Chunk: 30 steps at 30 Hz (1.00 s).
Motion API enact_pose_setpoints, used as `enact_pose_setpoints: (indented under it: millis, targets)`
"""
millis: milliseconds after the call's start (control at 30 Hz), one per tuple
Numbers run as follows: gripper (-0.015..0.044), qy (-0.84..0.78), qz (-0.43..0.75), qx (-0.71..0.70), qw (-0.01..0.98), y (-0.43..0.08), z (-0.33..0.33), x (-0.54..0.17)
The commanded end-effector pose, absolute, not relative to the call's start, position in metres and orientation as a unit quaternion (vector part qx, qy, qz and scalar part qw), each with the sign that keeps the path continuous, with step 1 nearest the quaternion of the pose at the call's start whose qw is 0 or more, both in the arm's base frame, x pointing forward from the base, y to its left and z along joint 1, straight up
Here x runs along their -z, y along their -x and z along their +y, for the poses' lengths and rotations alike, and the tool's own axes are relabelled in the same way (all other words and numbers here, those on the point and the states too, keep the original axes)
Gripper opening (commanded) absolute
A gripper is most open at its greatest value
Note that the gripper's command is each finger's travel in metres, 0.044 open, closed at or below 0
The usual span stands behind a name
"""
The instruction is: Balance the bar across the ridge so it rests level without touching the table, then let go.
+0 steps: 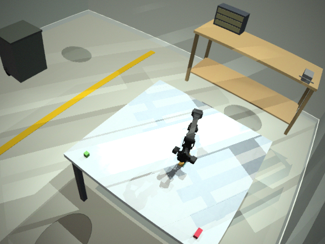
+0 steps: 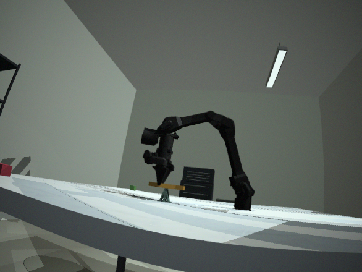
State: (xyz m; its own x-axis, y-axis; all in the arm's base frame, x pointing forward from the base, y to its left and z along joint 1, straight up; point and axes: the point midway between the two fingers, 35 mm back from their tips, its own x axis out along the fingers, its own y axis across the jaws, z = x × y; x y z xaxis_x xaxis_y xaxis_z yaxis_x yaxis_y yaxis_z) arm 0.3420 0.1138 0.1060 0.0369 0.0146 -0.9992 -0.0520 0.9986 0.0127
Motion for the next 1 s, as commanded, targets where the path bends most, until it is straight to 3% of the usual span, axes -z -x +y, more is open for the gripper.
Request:
enact_pose_setpoints:
  millis: [0, 200, 967]
  targets:
    - [0.0026, 0.014, 0.694, -0.023, 0.720, -0.3419, 0.1138, -0.1059]
    - [0.0167, 0.014, 0.694, -0.023, 0.720, -0.3419, 0.1138, -0.1059]
    - [0.0169, 0.014, 0.694, -0.023, 0.720, -0.3419, 0.1138, -0.1059]
